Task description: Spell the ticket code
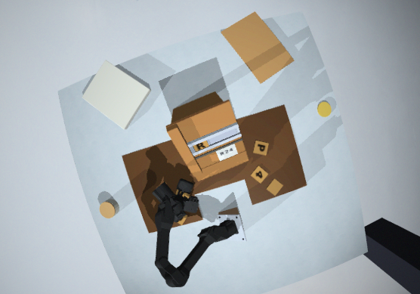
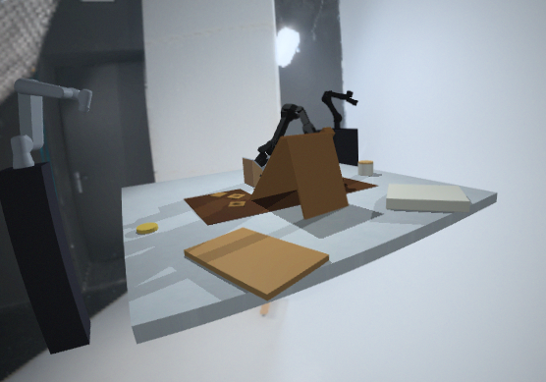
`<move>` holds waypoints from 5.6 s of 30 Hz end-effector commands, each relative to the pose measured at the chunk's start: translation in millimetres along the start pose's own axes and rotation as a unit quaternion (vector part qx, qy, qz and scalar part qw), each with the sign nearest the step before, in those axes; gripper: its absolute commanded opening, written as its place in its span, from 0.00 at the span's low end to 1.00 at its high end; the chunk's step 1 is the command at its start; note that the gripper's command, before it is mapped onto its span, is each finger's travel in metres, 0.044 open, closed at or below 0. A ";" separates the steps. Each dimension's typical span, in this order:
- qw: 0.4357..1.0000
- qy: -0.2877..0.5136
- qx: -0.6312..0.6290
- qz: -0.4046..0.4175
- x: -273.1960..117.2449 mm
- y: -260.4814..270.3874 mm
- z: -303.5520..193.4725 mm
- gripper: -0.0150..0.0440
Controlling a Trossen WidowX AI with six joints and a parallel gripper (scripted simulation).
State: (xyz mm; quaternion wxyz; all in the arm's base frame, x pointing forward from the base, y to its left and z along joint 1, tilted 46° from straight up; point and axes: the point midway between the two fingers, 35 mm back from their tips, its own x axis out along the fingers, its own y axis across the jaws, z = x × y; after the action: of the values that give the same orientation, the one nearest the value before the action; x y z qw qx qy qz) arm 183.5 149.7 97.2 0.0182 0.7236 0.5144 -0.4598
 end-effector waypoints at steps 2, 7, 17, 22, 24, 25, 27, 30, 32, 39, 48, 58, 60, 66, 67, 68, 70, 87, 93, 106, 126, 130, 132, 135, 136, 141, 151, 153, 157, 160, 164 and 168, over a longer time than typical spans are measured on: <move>1.000 -0.001 0.002 0.001 0.7 0.6 0.9 0.83; 1.000 -0.001 0.002 0.001 0.7 0.5 1.0 0.77; 1.000 -0.001 0.002 0.001 0.7 0.0 1.0 0.66; 1.000 -0.001 0.002 0.001 -2.9 0.1 1.0 0.47; 1.000 -0.001 0.002 0.001 -3.8 0.0 1.9 0.38; 1.000 -0.001 0.002 0.001 -4.2 0.0 2.3 0.34; 1.000 -0.001 0.002 0.001 -5.1 0.2 3.0 0.25; 1.000 -0.001 0.002 0.001 -6.5 0.5 3.9 0.25; 1.000 -0.001 0.002 0.001 -7.4 0.6 4.4 0.25; 1.000 -0.002 0.002 0.001 -10.7 1.0 6.3 0.25; 1.000 -0.002 0.003 0.001 -14.9 1.3 8.5 0.25; 1.000 -0.002 0.003 0.001 -19.4 1.5 10.6 0.25; 1.000 -0.002 0.003 0.001 -20.2 1.5 11.0 0.25; 1.000 -0.002 0.003 0.002 -22.8 1.6 12.1 0.25; 1.000 -0.002 0.003 0.002 -23.2 1.6 12.3 0.25; 1.000 -0.002 0.003 0.002 -23.6 1.6 12.4 0.25; 1.000 -0.002 0.003 0.002 -24.5 1.6 12.7 0.25; 1.000 -0.005 0.004 0.002 -28.0 2.2 16.0 0.25; 1.000 -0.005 -0.021 0.010 -30.6 11.4 13.3 0.25; 0.992 -0.006 -0.104 0.065 -49.8 41.8 0.6 0.25; 0.958 -0.016 -0.202 0.204 -109.2 79.7 -25.1 0.25; 0.947 -0.018 -0.224 0.231 -124.5 95.5 -28.0 0.25; 0.939 -0.020 -0.237 0.247 -134.4 105.4 -29.0 0.25; 0.928 -0.026 -0.257 0.269 -149.0 119.7 -29.3 0.25; 0.924 -0.028 -0.264 0.276 -154.1 124.6 -29.1 0.25; 0.903 -0.044 -0.299 0.305 -176.7 147.9 -25.4 0.25; 0.873 -0.078 -0.346 0.335 -202.8 176.2 -9.7 0.25; 0.866 -0.084 -0.360 0.336 -205.7 181.9 -5.9 0.25; 0.854 -0.095 -0.389 0.333 -210.0 194.7 2.1 0.25; 0.844 -0.099 -0.414 0.327 -212.2 206.5 9.2 0.25; 0.829 -0.104 -0.447 0.320 -214.9 222.0 19.7 0.25; 0.810 -0.107 -0.485 0.313 -216.8 236.5 28.2 0.25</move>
State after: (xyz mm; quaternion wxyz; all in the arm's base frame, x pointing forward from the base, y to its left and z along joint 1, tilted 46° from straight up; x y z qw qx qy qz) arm 328.7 -121.1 129.4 0.5413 0.7045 0.4047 -0.2165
